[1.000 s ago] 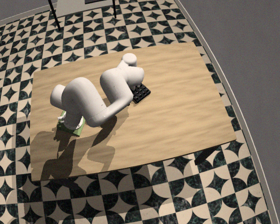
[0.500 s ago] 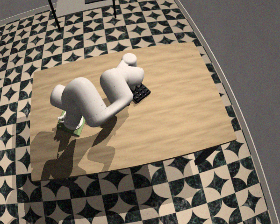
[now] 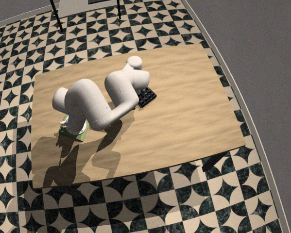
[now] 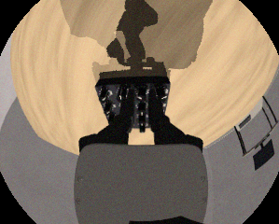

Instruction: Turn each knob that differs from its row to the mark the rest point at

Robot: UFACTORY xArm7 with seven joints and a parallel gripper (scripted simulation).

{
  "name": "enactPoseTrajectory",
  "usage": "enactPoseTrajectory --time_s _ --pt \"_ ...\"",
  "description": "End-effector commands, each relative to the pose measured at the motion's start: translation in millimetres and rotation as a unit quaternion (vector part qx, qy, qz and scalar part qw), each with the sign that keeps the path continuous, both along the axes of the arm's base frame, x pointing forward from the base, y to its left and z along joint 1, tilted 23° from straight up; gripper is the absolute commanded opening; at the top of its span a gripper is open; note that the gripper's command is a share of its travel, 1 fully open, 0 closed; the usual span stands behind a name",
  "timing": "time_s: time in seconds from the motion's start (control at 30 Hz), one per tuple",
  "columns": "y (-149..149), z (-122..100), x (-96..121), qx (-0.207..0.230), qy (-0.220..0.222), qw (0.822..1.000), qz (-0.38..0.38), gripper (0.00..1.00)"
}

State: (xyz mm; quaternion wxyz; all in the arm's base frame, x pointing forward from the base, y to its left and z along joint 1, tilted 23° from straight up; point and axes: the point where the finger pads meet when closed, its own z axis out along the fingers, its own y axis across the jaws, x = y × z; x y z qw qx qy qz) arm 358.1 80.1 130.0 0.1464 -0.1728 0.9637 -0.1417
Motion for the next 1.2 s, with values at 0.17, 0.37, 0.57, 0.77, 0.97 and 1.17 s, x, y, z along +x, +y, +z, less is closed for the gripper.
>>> enactPoseTrajectory --time_s 0.17,0.37,0.57,0.77,0.97,1.17 --pt "-0.2 -3.5 2.5 0.001 -0.001 1.000 0.001 0.19" --pt "-0.6 -5.2 3.1 0.001 -0.001 1.000 0.001 0.19" --pt "-0.6 -5.3 3.1 0.001 -0.001 1.000 0.001 0.19" --pt "-0.6 -5.3 3.1 0.001 -0.001 1.000 0.001 0.19" --pt "-0.6 -5.3 3.1 0.001 -0.001 1.000 0.001 0.19" --pt "-0.6 -5.3 3.1 0.001 -0.001 1.000 0.001 0.19"
